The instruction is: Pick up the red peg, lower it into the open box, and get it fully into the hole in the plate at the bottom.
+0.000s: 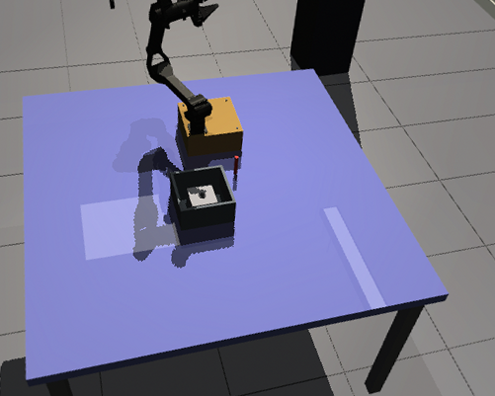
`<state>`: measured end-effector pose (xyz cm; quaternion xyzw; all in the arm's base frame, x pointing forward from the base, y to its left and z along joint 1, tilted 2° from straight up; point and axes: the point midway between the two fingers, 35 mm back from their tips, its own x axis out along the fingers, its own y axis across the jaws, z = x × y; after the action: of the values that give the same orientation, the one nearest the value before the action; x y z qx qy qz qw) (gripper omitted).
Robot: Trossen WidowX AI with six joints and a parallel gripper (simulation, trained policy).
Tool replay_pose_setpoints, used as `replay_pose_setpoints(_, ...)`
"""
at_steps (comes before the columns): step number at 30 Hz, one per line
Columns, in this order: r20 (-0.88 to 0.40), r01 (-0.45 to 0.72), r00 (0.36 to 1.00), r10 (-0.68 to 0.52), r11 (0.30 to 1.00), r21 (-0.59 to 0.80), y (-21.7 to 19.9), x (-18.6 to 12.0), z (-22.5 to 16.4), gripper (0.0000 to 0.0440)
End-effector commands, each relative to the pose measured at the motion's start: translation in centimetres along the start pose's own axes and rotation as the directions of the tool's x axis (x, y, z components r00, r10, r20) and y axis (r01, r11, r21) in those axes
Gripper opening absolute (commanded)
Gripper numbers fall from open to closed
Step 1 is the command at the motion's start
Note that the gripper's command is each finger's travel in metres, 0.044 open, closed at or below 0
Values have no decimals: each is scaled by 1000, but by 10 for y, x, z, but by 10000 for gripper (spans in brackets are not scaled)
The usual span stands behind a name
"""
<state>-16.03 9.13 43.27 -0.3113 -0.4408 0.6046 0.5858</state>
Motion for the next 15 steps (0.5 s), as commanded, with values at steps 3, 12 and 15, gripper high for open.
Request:
replay_pose_setpoints(3, -55, 60, 997, -56, 996, 66, -12, 2, -13, 440)
replay_pose_setpoints(12, -224, 215, 962, -154, 935, 282, -42, 6, -63, 440)
replay_pose_setpoints(15, -284, 270, 943, -174, 899, 345, -49, 6, -80, 440)
